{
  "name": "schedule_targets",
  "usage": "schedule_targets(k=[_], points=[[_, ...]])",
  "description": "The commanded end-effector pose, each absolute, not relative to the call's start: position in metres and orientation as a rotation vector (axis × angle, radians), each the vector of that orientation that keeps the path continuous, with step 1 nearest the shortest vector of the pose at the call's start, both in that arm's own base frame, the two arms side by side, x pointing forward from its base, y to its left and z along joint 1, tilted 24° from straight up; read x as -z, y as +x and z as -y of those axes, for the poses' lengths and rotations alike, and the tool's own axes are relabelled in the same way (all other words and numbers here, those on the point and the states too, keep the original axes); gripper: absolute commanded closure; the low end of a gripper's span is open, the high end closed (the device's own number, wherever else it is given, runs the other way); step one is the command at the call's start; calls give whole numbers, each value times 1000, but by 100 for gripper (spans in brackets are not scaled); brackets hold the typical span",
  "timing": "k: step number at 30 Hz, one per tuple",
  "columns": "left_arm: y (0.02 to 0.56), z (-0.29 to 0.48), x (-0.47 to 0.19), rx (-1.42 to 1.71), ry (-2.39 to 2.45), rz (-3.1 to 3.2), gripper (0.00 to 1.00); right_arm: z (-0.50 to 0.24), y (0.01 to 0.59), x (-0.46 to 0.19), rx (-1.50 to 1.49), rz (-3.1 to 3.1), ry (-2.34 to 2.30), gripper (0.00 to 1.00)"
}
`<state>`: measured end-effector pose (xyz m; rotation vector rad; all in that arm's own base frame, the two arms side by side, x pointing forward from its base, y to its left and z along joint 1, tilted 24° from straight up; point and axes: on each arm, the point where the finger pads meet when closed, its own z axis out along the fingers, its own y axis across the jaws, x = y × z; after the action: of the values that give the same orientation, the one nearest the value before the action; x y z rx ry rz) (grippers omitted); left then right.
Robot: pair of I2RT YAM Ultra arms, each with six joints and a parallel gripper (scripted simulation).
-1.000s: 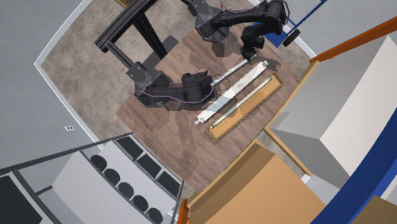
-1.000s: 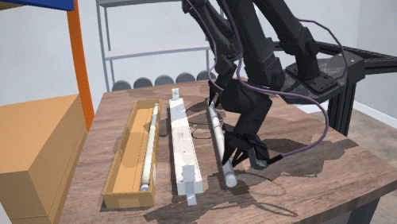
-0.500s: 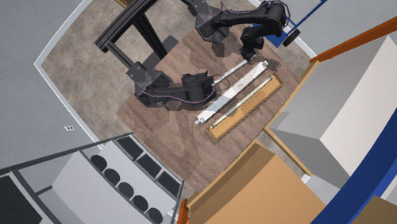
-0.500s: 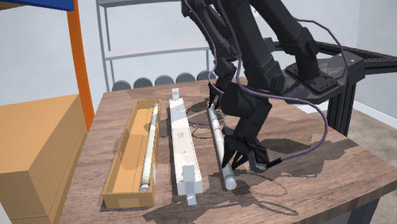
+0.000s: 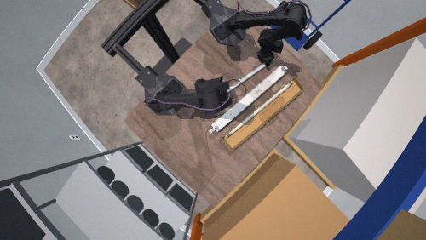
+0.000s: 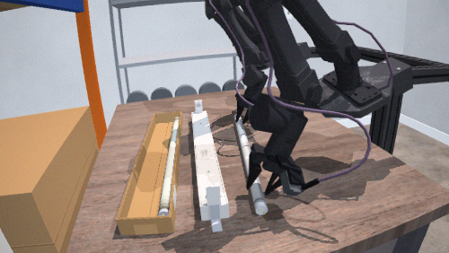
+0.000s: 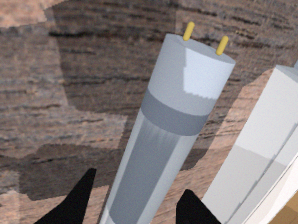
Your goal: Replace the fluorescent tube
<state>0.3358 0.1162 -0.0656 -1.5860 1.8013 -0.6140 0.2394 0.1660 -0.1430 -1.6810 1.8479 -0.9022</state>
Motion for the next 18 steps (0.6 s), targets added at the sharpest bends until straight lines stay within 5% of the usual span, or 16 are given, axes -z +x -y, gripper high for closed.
schedule_targets(k=[1, 18], points=[[337, -116, 70, 601, -1588, -1809, 51, -170, 237, 135, 894, -1815, -1679, 89], [296, -108, 45, 612, -1615, -1839, 51, -170, 237, 135, 894, -1815, -1679, 89]])
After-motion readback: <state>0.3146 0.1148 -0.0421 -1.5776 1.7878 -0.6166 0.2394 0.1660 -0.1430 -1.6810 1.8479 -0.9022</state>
